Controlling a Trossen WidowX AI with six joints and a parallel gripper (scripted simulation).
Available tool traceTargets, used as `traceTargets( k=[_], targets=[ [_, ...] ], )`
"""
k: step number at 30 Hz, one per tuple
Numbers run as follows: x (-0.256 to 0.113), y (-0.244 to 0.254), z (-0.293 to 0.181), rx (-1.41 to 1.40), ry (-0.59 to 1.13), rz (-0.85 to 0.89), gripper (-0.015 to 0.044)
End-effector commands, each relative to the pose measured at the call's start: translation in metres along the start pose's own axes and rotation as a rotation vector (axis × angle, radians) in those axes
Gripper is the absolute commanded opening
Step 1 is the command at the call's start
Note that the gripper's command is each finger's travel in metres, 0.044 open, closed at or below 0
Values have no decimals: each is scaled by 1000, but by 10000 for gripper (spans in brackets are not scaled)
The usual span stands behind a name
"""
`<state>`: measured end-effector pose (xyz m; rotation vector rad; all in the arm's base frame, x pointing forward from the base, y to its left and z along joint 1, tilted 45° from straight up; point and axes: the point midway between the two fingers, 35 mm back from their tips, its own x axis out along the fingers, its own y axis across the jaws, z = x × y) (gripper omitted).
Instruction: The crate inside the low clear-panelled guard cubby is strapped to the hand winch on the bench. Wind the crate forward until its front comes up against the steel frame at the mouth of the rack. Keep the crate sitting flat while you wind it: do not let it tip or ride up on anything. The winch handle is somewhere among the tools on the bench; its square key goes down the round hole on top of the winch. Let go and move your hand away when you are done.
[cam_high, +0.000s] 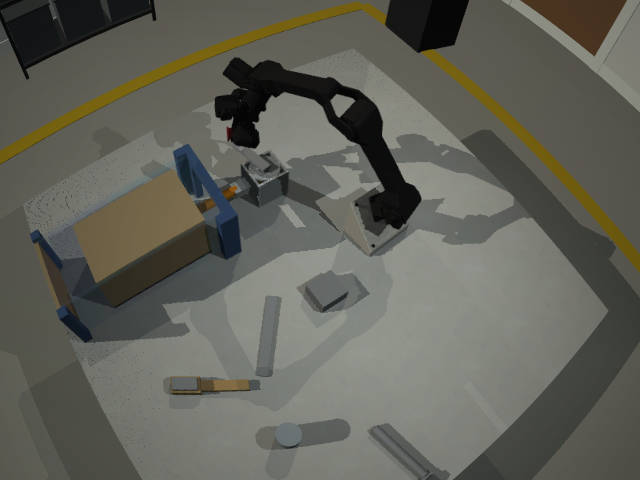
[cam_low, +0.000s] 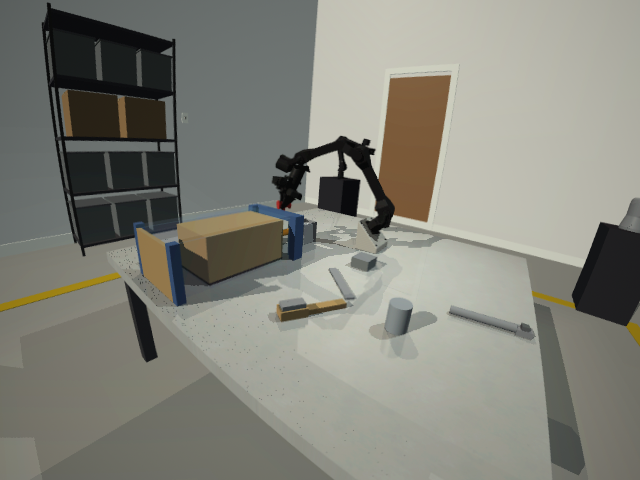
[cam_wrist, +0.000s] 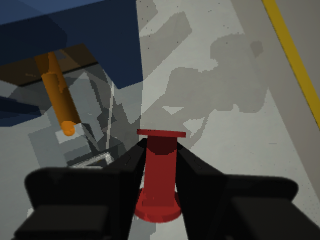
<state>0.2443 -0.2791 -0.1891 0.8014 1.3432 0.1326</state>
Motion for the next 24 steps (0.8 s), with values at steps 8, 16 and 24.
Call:
traceTargets(
  k=[8,16,24],
  targets=[
    [10,27,19,-21,-12,30,0],
    [12,37,25,-22,-12,31,0],
    [14,49,29,-22,-12,32,0]
  ],
)
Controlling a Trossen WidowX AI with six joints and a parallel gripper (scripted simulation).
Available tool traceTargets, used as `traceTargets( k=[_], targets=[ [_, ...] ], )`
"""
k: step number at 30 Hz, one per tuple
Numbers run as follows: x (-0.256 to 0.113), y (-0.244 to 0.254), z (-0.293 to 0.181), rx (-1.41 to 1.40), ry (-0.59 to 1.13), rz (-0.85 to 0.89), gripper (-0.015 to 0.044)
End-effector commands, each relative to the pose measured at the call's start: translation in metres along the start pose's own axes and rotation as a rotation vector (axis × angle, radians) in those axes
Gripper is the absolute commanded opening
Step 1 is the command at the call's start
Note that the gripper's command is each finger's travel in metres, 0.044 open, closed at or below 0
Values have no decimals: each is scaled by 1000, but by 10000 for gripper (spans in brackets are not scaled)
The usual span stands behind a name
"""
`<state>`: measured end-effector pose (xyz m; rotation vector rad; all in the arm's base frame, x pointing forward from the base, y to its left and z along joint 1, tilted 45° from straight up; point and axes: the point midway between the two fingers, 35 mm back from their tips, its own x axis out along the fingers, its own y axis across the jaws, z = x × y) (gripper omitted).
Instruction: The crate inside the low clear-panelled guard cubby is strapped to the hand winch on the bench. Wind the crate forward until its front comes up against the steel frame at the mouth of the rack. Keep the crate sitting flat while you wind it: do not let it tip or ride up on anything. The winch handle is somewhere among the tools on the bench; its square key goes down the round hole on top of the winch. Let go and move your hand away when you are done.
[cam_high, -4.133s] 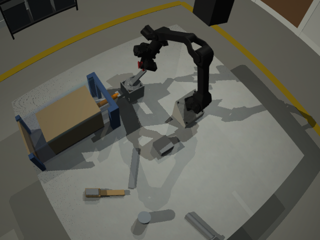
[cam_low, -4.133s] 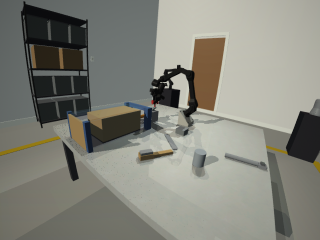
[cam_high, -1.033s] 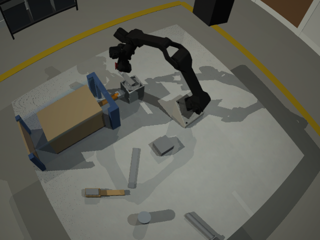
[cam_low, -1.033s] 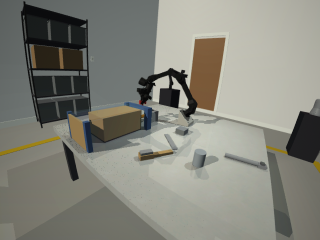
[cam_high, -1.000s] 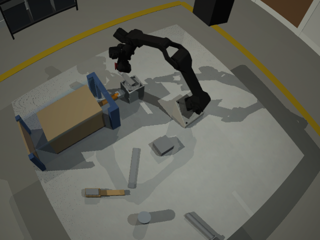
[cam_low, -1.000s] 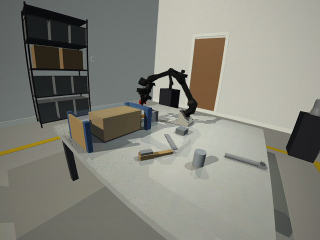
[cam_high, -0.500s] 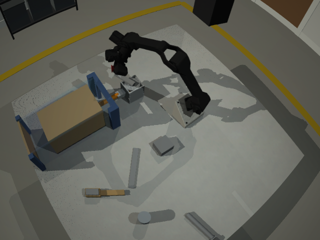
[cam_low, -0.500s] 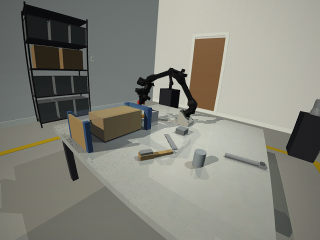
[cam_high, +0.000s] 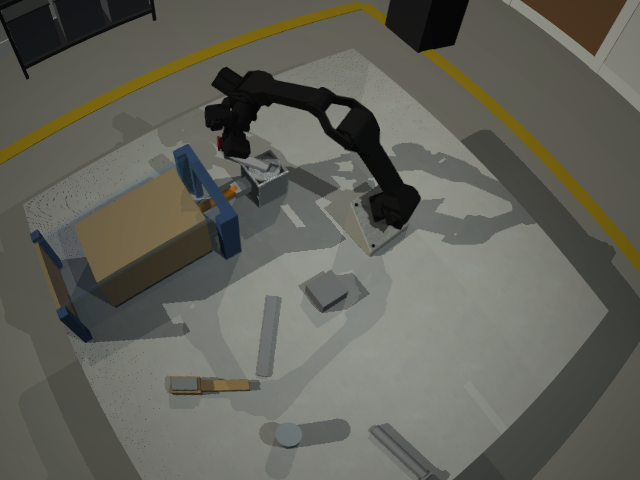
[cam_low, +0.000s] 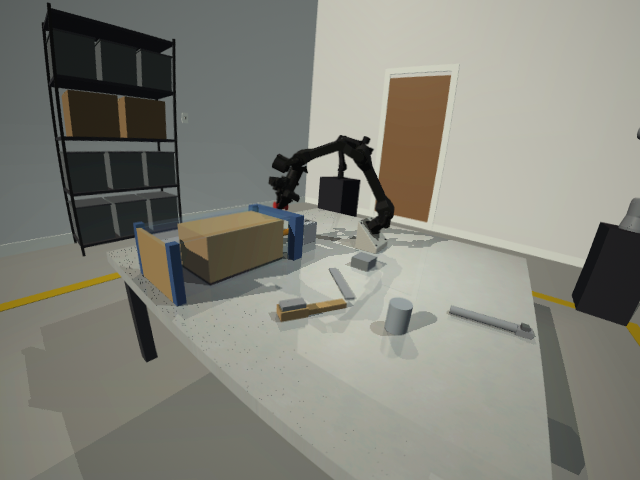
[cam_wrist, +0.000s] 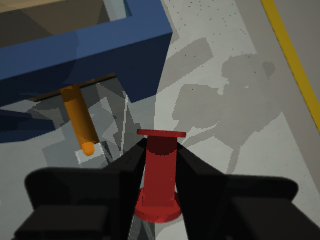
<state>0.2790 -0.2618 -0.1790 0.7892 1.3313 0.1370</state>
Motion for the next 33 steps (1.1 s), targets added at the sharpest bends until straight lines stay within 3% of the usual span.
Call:
traceTargets(
  k=[1,33],
  targets=[
    [4,19,6,-8,-2,33,0],
    [5,67,9,-7,-1,37,0]
  ],
)
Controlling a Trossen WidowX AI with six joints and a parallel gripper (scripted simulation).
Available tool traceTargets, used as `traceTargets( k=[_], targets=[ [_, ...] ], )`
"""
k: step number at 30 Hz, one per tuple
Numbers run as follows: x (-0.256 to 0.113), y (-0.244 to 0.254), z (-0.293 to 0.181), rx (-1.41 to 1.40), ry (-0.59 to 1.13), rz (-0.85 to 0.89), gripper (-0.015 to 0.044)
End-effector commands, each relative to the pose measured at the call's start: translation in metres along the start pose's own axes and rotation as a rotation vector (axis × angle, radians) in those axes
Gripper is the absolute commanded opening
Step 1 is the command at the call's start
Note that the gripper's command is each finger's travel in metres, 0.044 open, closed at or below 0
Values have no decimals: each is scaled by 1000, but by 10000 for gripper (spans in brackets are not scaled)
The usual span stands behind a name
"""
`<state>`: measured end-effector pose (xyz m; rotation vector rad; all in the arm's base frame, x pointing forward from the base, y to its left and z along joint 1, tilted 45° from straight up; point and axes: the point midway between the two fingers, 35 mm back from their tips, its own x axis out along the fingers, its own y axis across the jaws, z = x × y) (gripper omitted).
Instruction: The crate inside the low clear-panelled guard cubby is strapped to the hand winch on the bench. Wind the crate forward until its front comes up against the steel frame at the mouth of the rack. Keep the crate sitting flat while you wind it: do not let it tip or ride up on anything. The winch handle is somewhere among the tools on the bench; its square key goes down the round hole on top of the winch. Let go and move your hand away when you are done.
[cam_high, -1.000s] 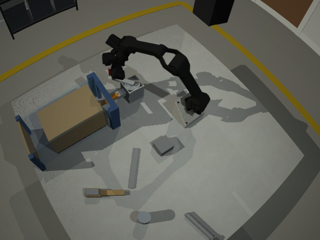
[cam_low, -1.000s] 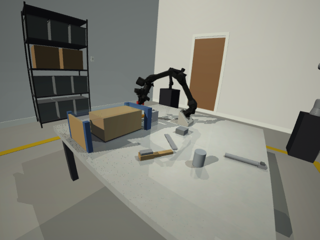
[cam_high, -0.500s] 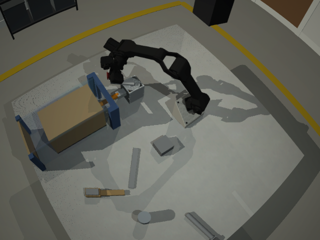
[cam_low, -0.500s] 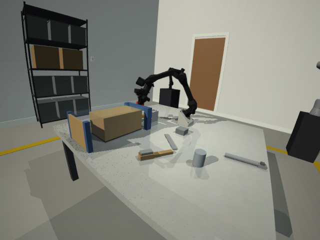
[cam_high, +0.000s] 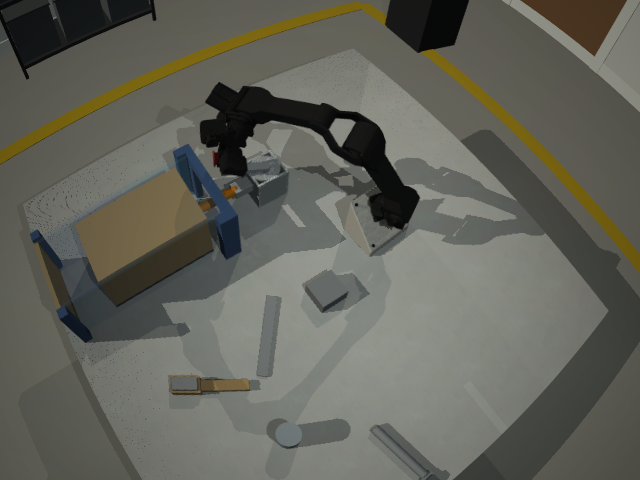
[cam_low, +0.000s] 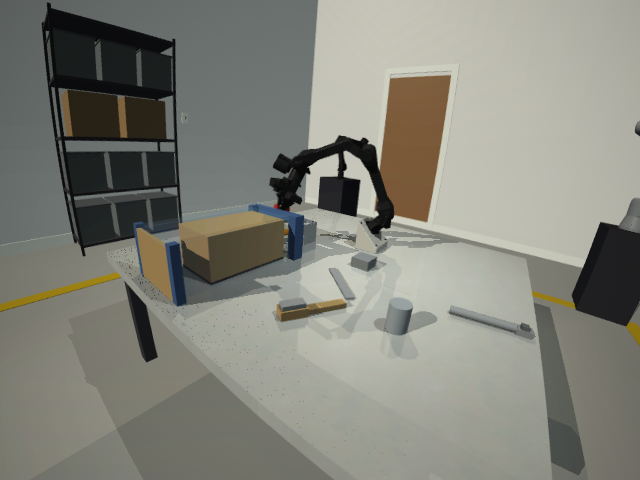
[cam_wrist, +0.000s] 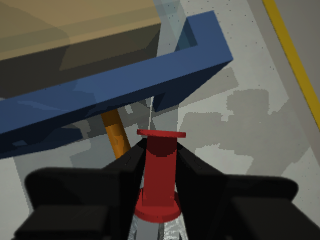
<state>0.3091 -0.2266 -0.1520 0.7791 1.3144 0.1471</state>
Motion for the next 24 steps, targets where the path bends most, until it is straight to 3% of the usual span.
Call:
traceTargets(
  k=[1,24],
  targets=[
    [1,17,-3,10,11,31,0],
    [-4,49,-13,11,13,33,0]
  ],
)
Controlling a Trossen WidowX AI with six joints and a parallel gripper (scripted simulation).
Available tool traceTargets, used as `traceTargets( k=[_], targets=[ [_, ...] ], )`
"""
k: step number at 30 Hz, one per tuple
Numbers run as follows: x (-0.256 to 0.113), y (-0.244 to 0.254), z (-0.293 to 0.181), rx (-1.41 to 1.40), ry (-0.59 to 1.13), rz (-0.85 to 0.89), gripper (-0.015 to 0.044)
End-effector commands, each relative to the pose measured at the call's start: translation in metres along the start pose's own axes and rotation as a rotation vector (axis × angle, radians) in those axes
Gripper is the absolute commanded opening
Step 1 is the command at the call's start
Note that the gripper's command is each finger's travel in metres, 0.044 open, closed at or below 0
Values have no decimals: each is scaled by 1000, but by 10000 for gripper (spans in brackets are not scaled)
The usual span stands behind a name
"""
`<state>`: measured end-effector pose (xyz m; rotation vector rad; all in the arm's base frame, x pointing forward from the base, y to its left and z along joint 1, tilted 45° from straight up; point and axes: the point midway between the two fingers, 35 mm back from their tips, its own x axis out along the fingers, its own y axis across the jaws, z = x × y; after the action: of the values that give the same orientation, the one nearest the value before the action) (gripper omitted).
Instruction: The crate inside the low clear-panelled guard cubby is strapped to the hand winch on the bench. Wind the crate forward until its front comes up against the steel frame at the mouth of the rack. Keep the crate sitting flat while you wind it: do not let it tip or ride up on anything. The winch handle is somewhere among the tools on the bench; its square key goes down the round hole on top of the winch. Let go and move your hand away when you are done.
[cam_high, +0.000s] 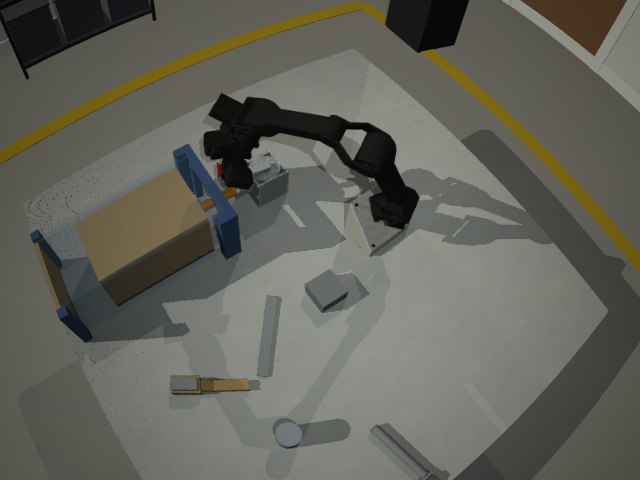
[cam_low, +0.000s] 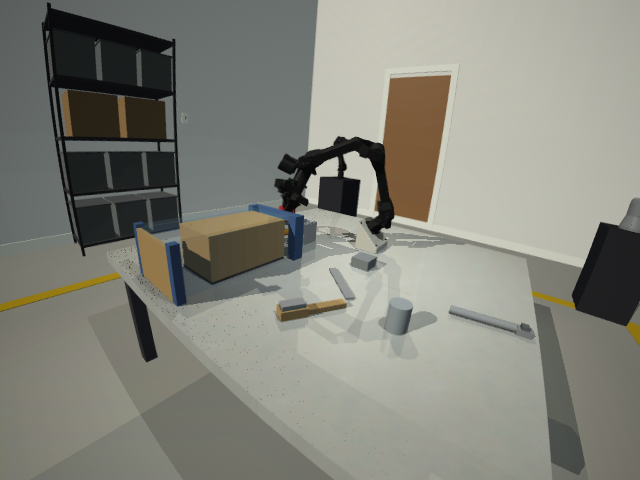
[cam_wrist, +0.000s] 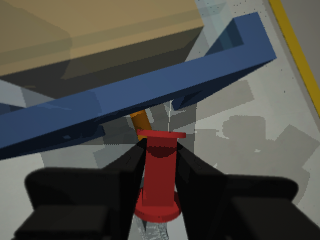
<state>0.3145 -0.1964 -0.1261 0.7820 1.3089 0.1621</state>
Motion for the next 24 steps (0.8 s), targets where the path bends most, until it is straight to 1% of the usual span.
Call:
traceTargets(
  k=[1,24],
  targets=[
    [-1,11,-7,18,12,20,0],
    [-10,37,-26,19,14,22,0]
  ],
)
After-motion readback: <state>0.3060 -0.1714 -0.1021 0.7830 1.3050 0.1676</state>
